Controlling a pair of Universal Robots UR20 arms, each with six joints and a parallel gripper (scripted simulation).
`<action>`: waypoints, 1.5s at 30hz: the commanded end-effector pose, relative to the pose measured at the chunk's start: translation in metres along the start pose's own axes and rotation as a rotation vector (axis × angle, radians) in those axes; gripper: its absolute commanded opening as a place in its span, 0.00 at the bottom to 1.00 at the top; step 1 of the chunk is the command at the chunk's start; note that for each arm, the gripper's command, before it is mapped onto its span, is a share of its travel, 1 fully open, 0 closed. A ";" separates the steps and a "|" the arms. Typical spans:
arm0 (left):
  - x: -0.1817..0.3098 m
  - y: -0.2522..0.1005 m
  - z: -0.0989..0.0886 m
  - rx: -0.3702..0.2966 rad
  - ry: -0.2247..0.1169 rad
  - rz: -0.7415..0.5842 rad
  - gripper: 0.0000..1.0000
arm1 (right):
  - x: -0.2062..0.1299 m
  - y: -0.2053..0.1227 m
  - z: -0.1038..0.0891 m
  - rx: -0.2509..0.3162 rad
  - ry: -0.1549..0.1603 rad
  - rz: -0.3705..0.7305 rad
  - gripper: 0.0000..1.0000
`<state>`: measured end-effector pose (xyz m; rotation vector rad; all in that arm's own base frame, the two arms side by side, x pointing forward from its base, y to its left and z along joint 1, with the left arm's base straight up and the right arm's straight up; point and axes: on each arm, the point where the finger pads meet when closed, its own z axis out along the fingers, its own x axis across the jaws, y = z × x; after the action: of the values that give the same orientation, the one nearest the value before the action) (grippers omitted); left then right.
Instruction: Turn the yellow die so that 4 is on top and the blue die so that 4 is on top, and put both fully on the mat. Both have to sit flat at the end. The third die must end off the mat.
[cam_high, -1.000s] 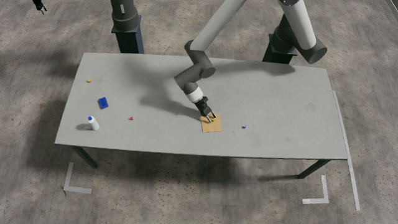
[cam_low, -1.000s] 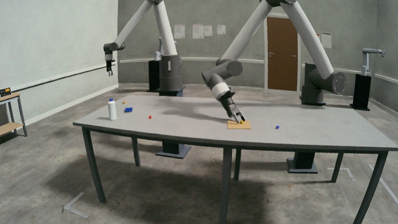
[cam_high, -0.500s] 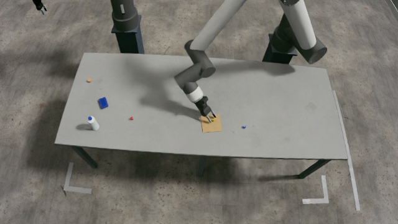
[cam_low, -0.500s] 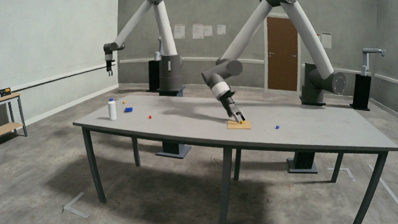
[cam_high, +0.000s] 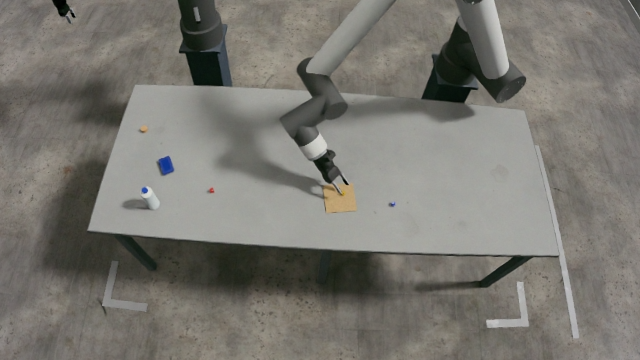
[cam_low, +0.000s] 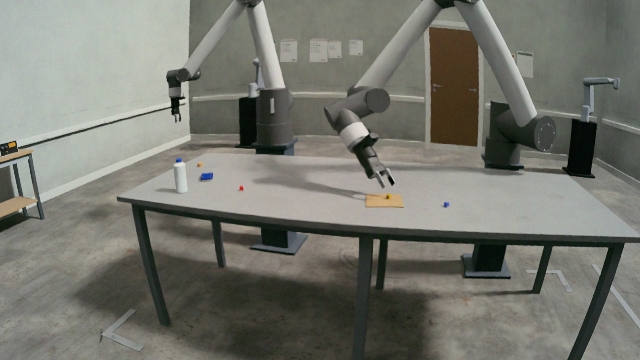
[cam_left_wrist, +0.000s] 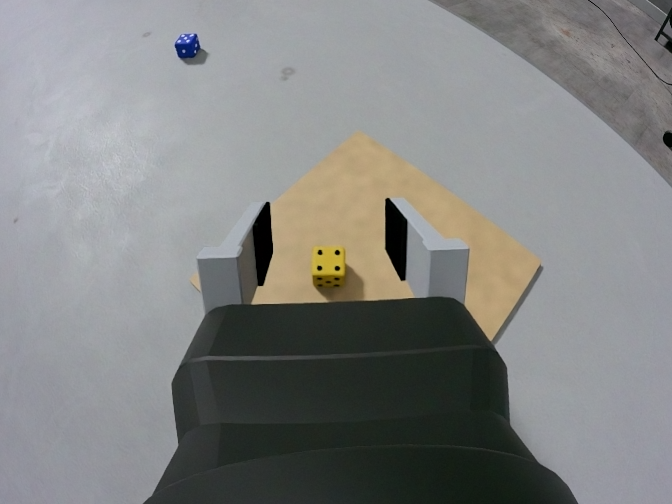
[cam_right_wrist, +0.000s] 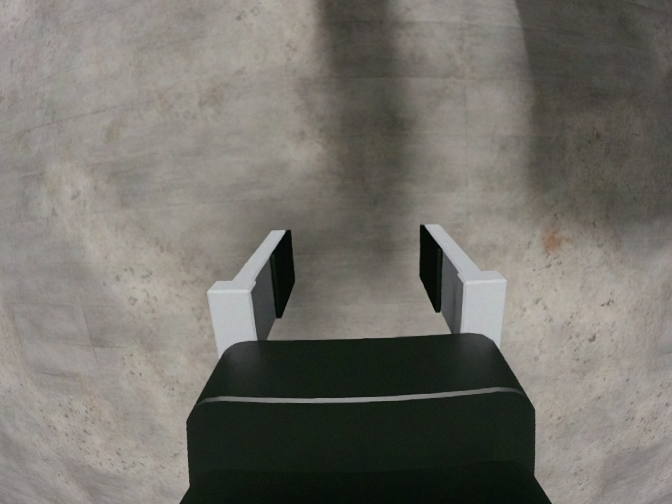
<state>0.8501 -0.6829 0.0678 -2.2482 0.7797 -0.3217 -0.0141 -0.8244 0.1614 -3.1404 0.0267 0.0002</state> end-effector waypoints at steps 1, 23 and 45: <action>0.000 -0.007 -0.008 0.000 0.001 -0.001 0.93 | 0.000 0.000 -0.001 -0.001 0.000 0.000 1.00; 0.000 -0.021 -0.020 -0.120 0.000 -0.001 0.93 | 0.000 0.000 -0.001 -0.001 0.000 0.000 1.00; 0.000 -0.027 -0.018 -0.513 0.000 -0.001 0.93 | 0.000 0.000 -0.001 -0.001 0.000 0.000 1.00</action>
<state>0.8547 -0.6785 0.1006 -2.6273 0.9086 -0.1745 -0.0141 -0.8244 0.1614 -3.1404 0.0267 0.0002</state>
